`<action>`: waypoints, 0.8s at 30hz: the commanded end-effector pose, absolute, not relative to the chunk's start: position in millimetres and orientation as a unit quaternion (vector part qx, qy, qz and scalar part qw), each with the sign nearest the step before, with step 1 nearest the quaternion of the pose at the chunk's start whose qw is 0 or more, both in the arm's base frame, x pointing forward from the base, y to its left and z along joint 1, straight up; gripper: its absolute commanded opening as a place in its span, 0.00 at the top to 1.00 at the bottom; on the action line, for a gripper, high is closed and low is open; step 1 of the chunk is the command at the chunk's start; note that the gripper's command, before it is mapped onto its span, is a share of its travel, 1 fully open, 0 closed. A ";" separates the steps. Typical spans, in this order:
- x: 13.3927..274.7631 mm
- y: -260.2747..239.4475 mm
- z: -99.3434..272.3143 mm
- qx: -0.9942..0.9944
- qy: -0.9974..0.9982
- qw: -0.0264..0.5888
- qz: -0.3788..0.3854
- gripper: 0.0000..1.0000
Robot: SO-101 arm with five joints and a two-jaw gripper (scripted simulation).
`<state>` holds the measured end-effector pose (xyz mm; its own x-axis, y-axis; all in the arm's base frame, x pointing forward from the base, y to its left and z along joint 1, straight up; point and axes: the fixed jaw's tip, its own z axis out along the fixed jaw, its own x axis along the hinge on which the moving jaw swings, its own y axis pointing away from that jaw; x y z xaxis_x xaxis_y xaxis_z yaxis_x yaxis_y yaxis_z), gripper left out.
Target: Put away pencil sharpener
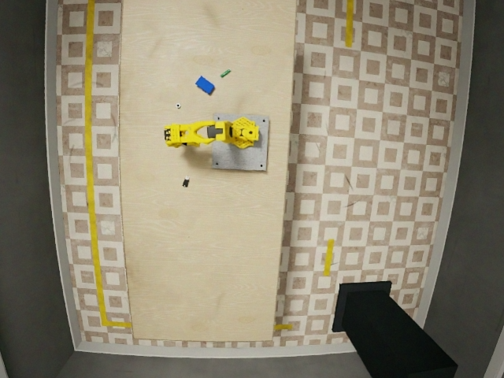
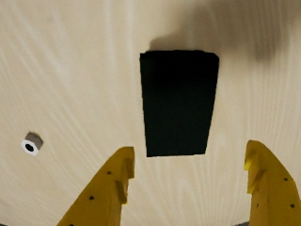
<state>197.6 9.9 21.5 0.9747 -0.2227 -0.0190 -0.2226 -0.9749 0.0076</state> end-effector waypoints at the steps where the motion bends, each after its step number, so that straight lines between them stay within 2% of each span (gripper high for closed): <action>1: 201.4 12.0 28.4 0.994 -0.112 0.000 -0.001 0.72; 24: 205.8 12.2 35.6 0.994 -0.112 0.000 -0.001 0.72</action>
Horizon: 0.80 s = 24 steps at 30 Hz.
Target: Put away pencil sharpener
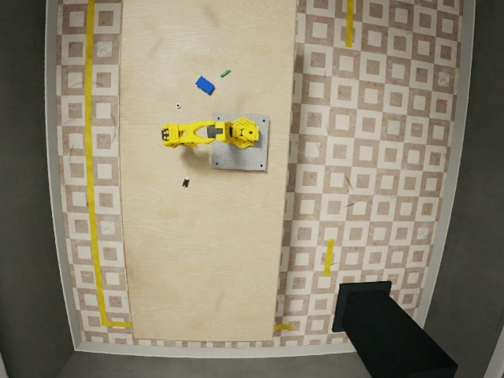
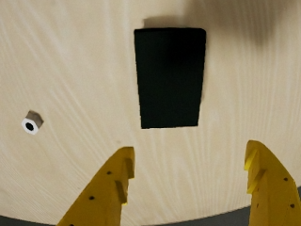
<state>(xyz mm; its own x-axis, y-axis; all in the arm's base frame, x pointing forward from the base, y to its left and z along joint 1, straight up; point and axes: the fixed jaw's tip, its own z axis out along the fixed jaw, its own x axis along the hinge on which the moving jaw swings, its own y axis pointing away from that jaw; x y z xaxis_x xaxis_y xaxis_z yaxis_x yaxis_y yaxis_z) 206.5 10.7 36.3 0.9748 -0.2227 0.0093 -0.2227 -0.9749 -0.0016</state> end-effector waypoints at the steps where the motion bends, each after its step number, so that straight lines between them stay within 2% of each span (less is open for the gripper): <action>1: 205.8 12.2 35.6 -0.994 0.112 0.000 0.001 0.72; 24: 202.9 11.7 30.2 -0.994 0.112 0.000 0.001 0.72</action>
